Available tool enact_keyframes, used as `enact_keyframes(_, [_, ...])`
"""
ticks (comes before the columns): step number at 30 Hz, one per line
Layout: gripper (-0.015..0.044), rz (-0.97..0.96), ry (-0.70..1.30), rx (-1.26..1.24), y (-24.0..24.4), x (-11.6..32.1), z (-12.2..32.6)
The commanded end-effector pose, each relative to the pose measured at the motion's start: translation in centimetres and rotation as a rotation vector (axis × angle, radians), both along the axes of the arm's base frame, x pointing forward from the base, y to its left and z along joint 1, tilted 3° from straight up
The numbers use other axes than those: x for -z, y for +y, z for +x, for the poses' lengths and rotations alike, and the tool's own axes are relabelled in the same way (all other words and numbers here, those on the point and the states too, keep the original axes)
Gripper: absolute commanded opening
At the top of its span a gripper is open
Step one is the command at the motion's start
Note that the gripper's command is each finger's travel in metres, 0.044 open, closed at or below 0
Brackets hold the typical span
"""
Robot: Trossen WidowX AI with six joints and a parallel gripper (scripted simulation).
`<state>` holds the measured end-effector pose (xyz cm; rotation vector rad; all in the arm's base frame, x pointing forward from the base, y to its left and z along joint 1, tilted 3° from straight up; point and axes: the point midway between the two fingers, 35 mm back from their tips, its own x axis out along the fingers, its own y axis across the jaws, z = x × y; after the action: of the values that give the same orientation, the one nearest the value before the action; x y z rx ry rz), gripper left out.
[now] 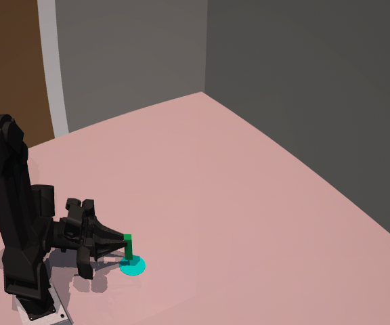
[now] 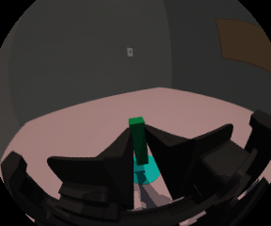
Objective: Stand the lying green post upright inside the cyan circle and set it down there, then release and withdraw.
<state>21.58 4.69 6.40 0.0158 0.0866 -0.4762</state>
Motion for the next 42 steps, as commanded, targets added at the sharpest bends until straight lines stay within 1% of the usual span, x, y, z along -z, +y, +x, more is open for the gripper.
enact_keyframes(1, [0.0023, -0.007, 0.004, 0.007, -0.3, 0.6, -0.1])
enact_keyframes(6, [0.0023, -0.003, 0.004, 0.009, -0.3, 0.8, -0.2])
enact_keyframes(23, [0.0023, 0.101, -0.045, 0.023, -0.2, 2.6, 0.4])
enact_keyframes(35, [0.0023, 0.105, -0.047, 0.023, -0.2, 2.6, 0.4])
enact_keyframes(42, [0.0206, 0.105, -0.047, 0.023, -0.2, 2.6, 0.4])
